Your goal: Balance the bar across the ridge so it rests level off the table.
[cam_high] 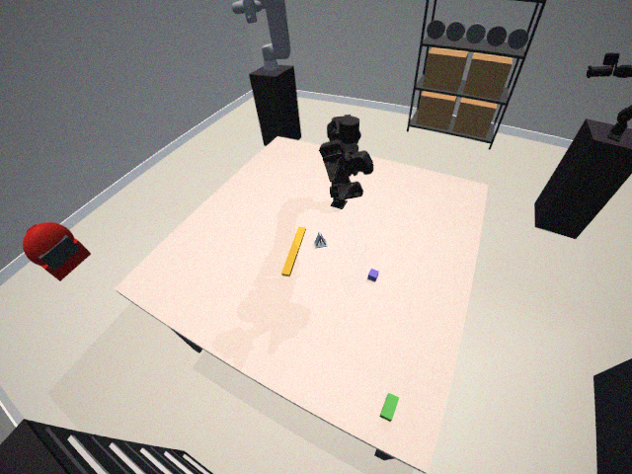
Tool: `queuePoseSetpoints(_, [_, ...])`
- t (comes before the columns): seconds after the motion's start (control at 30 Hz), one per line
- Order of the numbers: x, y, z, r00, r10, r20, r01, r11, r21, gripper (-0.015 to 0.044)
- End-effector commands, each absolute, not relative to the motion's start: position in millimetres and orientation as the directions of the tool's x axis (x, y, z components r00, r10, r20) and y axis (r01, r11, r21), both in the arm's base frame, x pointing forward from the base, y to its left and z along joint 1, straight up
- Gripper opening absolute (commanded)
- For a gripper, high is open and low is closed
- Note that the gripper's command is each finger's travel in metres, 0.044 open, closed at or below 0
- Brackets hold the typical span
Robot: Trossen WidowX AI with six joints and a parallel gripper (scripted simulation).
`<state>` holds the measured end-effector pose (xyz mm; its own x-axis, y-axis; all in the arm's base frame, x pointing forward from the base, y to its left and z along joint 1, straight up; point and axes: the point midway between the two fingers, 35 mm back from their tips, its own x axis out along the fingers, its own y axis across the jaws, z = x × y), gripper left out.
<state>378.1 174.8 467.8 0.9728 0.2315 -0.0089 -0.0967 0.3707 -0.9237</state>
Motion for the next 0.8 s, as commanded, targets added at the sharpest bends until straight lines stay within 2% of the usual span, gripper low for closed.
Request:
queuePoseSetpoints(0.0, [398,163,427,0.97,0.198,-0.141,-0.207,0.373,-0.904,0.0315])
queuePoseSetpoints(0.23, [418,131,369,0.935,0.123,-0.332,-0.352,0.422,-0.836,0.0315])
queuePoseSetpoints(0.53, [428,89,313,0.86,0.039,-0.508,-0.451,0.524,-0.723,0.0315])
queuePoseSetpoints(0.77, [424,50,258,0.733,-0.027,-0.68,-0.515,0.631,-0.58,0.0315])
